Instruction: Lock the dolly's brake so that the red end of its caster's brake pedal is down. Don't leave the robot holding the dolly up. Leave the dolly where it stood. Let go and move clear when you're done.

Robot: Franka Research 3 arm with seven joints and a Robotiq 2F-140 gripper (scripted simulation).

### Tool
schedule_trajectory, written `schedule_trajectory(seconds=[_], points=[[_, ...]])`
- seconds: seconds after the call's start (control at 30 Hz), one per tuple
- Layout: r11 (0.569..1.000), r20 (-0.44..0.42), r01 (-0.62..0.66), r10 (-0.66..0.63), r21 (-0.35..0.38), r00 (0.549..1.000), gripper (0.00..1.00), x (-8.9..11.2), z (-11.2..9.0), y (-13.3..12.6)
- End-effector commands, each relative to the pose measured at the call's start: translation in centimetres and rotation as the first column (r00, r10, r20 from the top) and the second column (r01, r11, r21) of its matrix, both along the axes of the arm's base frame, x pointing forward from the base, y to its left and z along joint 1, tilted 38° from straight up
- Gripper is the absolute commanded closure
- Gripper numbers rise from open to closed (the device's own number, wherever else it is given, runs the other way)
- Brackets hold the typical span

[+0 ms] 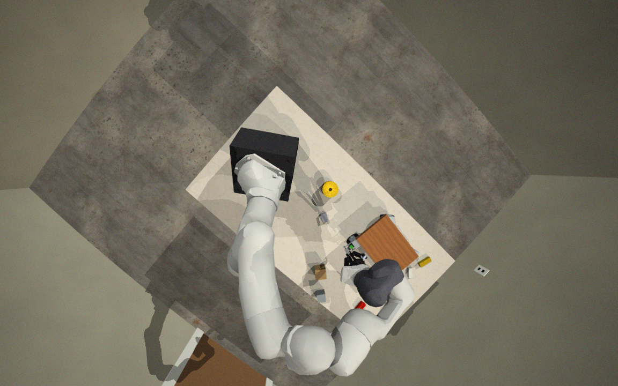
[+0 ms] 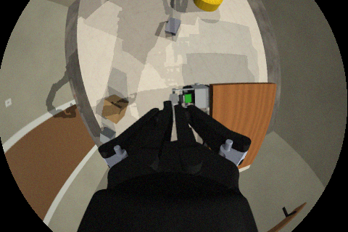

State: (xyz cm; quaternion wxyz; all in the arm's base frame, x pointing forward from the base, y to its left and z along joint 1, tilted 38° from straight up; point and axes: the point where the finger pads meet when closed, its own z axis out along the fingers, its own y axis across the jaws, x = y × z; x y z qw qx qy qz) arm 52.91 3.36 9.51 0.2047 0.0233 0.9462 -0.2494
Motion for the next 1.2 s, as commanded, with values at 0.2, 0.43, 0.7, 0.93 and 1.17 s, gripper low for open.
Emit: schedule_trajectory(seconds=[0.2, 0.43, 0.7, 0.93, 1.17], points=[[1.0, 0.005, -0.001, 0.001, 0.002, 1.0, 1.0, 0.42, -0.35, -0.2], [1.0, 0.005, -0.001, 0.001, 0.002, 1.0, 1.0, 0.43, -0.39, -0.22], [1.0, 0.005, -0.001, 0.001, 0.002, 1.0, 1.0, 0.49, -0.51, -0.29], [1.0, 0.005, -0.001, 0.001, 0.002, 1.0, 1.0, 0.53, -0.59, -0.34], [1.0, 0.005, -0.001, 0.001, 0.002, 1.0, 1.0, 0.59, -0.71, -0.41]])
